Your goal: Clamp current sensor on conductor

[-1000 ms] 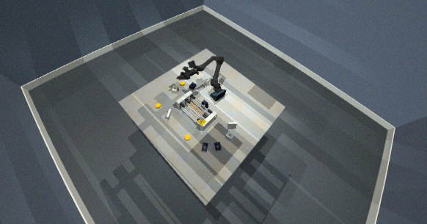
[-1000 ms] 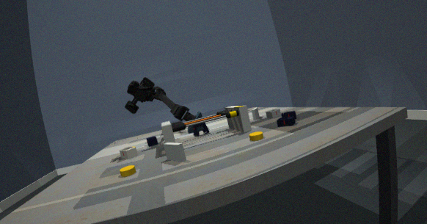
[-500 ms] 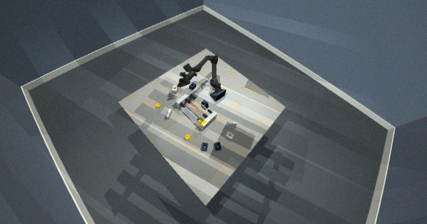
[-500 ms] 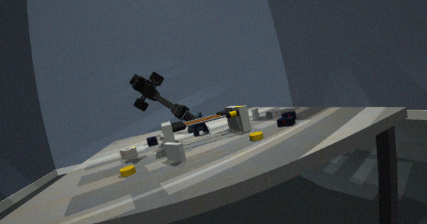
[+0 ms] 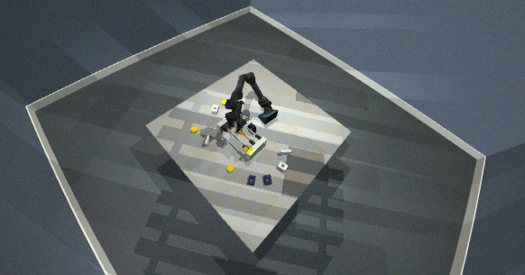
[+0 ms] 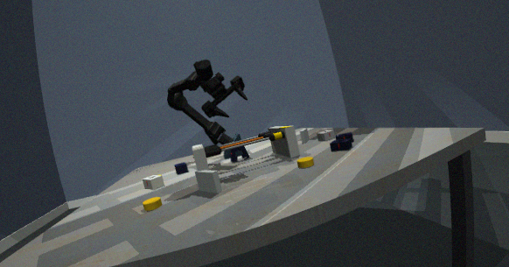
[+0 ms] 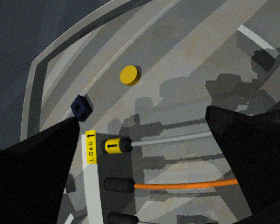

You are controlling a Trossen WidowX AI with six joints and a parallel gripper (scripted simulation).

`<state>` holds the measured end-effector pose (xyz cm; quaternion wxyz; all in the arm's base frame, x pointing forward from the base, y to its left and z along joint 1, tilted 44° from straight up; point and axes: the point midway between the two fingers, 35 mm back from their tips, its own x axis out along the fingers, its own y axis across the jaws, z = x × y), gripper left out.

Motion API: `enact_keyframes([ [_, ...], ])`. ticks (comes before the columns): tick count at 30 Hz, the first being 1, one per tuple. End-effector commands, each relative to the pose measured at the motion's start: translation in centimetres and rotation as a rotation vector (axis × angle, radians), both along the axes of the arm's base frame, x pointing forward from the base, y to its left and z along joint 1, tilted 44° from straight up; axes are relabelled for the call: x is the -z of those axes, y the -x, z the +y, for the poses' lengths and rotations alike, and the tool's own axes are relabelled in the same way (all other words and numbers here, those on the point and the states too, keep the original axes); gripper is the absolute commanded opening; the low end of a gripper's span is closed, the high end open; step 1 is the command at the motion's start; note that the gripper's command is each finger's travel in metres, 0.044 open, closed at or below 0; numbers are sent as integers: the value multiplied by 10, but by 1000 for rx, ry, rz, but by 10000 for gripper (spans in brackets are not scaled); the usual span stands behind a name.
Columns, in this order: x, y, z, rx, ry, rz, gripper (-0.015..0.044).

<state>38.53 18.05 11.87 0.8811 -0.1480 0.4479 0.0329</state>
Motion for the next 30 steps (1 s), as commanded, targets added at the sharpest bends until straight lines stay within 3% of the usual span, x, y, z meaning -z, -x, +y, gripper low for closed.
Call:
enact_keyframes([
  [1, 38, 11, 34, -47, 145, 118, 440],
  [11, 123, 54, 93, -216, 595, 313, 440],
  [30, 124, 55, 94, -220, 604, 316, 440],
])
